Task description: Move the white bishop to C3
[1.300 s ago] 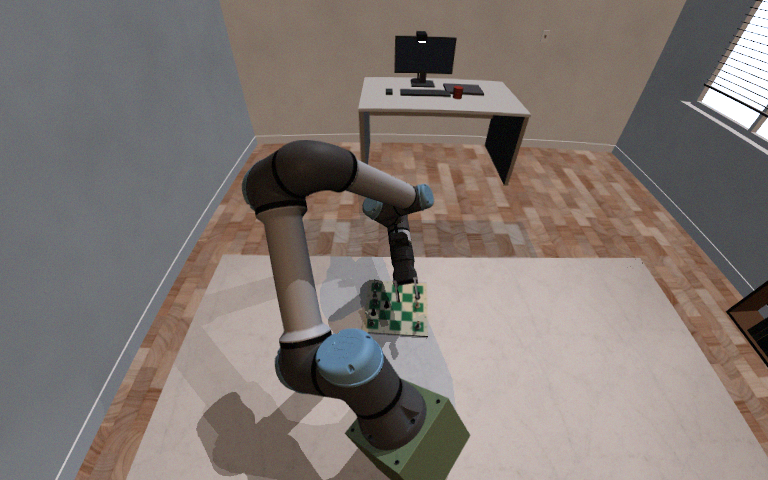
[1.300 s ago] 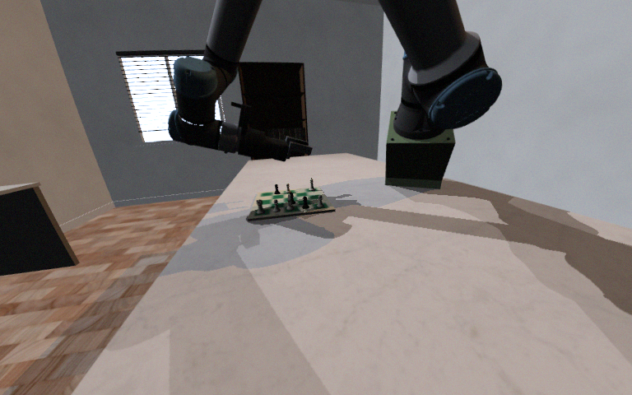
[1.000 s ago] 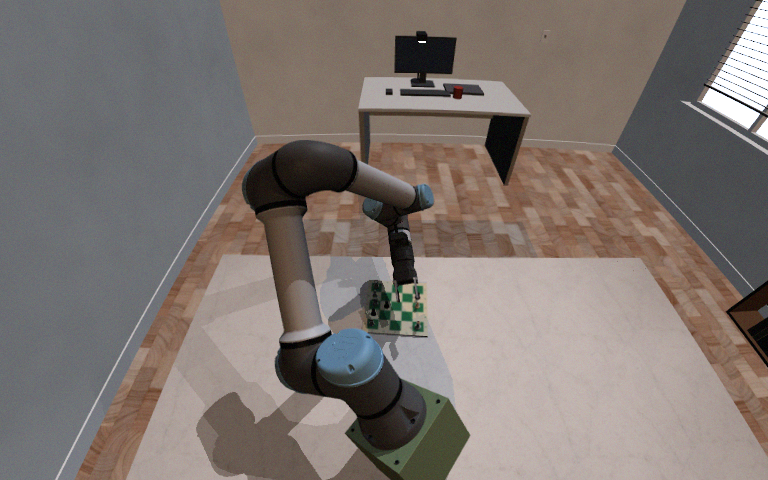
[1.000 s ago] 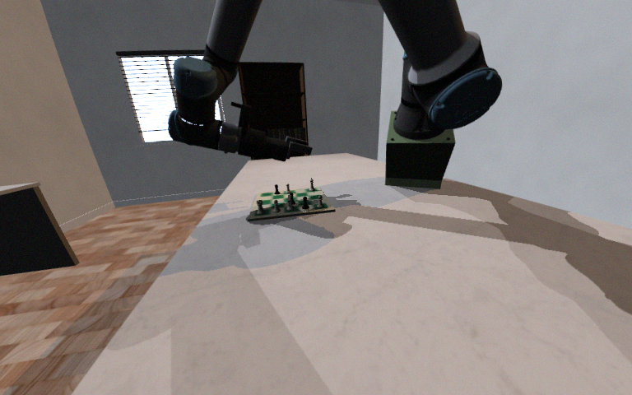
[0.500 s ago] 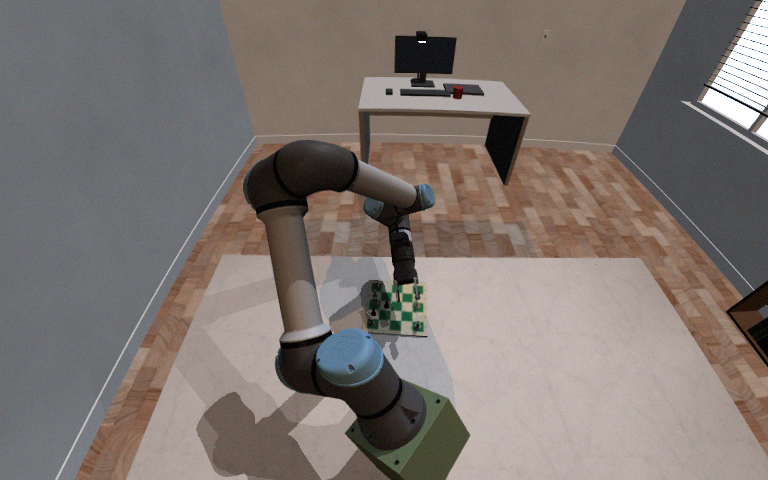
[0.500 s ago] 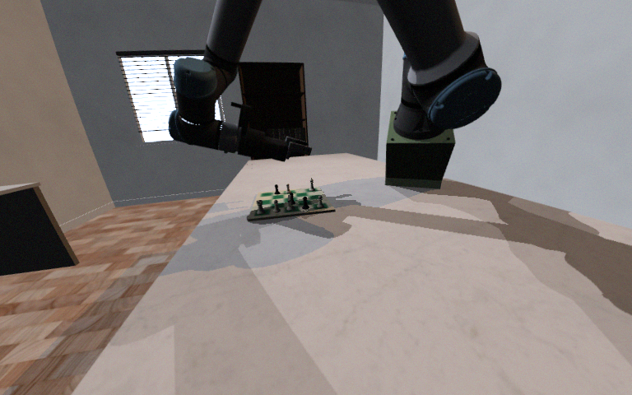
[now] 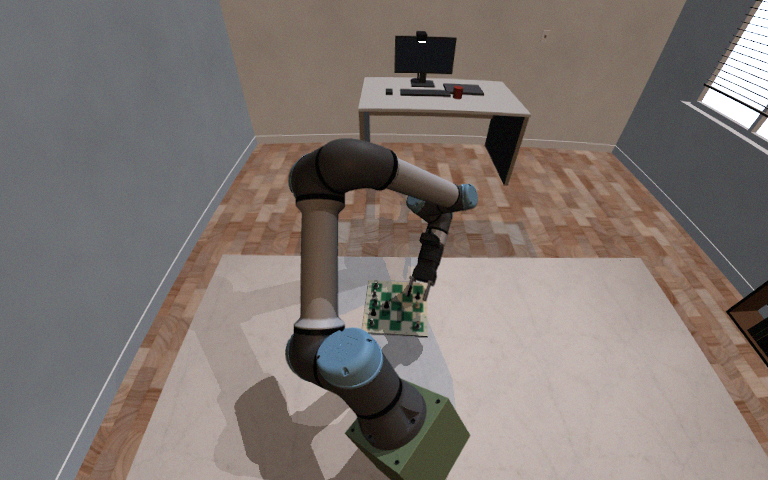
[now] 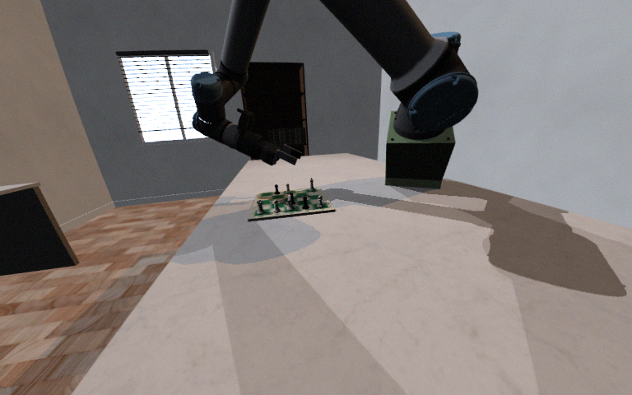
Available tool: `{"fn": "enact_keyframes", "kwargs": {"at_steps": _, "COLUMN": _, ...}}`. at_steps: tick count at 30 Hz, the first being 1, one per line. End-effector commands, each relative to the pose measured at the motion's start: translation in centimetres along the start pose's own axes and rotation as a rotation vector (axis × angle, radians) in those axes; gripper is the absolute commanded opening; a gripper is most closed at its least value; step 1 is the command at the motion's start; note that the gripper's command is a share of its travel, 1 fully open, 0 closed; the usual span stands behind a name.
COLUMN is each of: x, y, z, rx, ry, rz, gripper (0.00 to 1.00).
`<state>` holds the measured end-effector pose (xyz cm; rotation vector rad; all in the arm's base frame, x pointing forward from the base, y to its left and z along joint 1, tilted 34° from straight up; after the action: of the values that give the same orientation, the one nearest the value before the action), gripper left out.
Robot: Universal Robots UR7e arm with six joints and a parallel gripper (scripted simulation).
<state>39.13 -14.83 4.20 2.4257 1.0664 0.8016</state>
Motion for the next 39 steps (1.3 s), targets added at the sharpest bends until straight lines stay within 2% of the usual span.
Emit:
{"fn": "enact_keyframes", "kwargs": {"at_steps": 1, "x": -1.6, "y": 1.2, "z": 3.1, "rx": -0.025, "ry": -0.083, "rz": 0.266, "gripper": 1.0}}
{"fn": "enact_keyframes", "kwargs": {"at_steps": 10, "x": -4.1, "y": 2.9, "z": 8.8, "rx": -0.073, "ry": -0.244, "rz": 0.787, "gripper": 1.0}}
{"fn": "enact_keyframes", "kwargs": {"at_steps": 12, "x": -4.1, "y": 2.9, "z": 8.8, "rx": -0.073, "ry": -0.244, "rz": 0.787, "gripper": 1.0}}
{"fn": "enact_keyframes", "kwargs": {"at_steps": 13, "x": -4.4, "y": 3.0, "z": 9.2, "rx": -0.081, "ry": -0.271, "rz": 0.874, "gripper": 1.0}}
{"fn": "enact_keyframes", "kwargs": {"at_steps": 15, "x": -4.6, "y": 3.1, "z": 9.9, "rx": -0.087, "ry": -0.291, "rz": 0.941, "gripper": 1.0}}
{"fn": "enact_keyframes", "kwargs": {"at_steps": 17, "x": -4.8, "y": 3.3, "z": 10.4, "rx": -0.091, "ry": -0.306, "rz": 0.989, "gripper": 1.0}}
{"fn": "enact_keyframes", "kwargs": {"at_steps": 19, "x": -5.0, "y": 3.3, "z": 10.7, "rx": -0.094, "ry": -0.316, "rz": 1.019, "gripper": 1.0}}
{"fn": "enact_keyframes", "kwargs": {"at_steps": 22, "x": -5.1, "y": 3.4, "z": 10.9, "rx": -0.096, "ry": -0.321, "rz": 1.037, "gripper": 1.0}}
{"fn": "enact_keyframes", "kwargs": {"at_steps": 39, "x": -5.1, "y": 3.4, "z": 10.9, "rx": -0.096, "ry": -0.322, "rz": 1.039, "gripper": 1.0}}
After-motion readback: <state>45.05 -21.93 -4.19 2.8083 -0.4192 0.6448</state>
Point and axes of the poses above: the point where the finger pads meet when closed, its own y axis back along the fingers, its own x axis across the jaws, z = x × y, the point moved 2 cm from there along y, back along the fingers, and after that the axes turned 4 degrees about -y, right-handed, at the moved point
